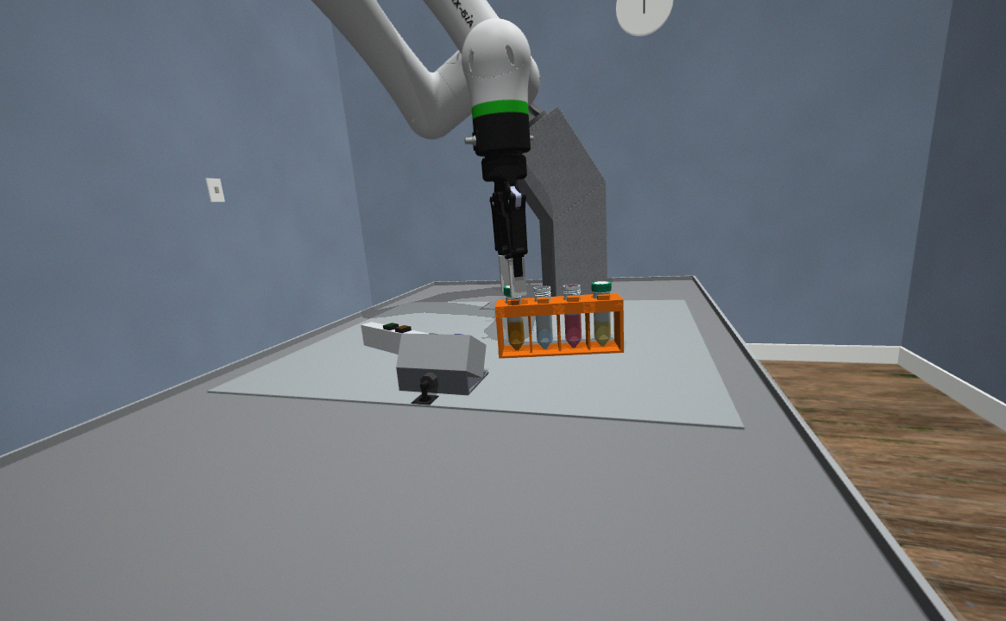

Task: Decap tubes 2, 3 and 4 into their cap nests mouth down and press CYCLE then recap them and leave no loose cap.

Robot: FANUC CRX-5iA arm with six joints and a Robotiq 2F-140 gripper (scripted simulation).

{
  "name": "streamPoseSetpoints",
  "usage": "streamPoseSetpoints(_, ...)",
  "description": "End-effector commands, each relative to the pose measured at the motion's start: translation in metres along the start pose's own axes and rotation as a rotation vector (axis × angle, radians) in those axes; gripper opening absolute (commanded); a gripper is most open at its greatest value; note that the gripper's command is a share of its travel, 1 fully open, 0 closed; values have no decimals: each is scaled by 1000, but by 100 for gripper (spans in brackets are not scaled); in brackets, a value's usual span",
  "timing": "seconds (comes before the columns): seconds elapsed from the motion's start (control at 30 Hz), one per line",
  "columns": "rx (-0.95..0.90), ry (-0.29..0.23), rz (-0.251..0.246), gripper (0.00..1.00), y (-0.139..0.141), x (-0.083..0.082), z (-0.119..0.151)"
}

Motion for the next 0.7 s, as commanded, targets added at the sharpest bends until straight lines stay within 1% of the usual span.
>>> streamPoseSetpoints(0.0, 239, -10, 7, 35, 0, 0, -1)
streamPoseSetpoints(0.03, 322, -9, 8, 35, 0, 0, -1)
streamPoseSetpoints(0.07, 322, -9, 8, 35, 0, 0, -1)
streamPoseSetpoints(0.1, 405, -9, 8, 35, 0, 0, -1)
streamPoseSetpoints(0.13, 405, -9, 8, 35, 0, 0, -1)
streamPoseSetpoints(0.17, 489, -9, 9, 35, 0, 0, -1)
streamPoseSetpoints(0.2, 489, -9, 9, 35, 0, 0, -1)
streamPoseSetpoints(0.23, 572, -8, 9, 35, 0, 0, -1)
streamPoseSetpoints(0.27, 607, -8, 9, 35, 0, 0, -1)
streamPoseSetpoints(0.53, 607, -8, 9, 35, 0, 0, -1)
streamPoseSetpoints(0.57, 607, -8, 9, 0, 0, 0, -1)
streamPoseSetpoints(0.67, 607, -8, 9, 0, 0, 0, -1)
Point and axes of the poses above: the point where the finger pads meet when closed, its own x axis out along the fingers, its own y axis across the jaws, z = x × y, the point moved 10 cm from there along -x, back along the fingers, and after that the axes turned 10 degrees about -x, right-handed, at the moved point
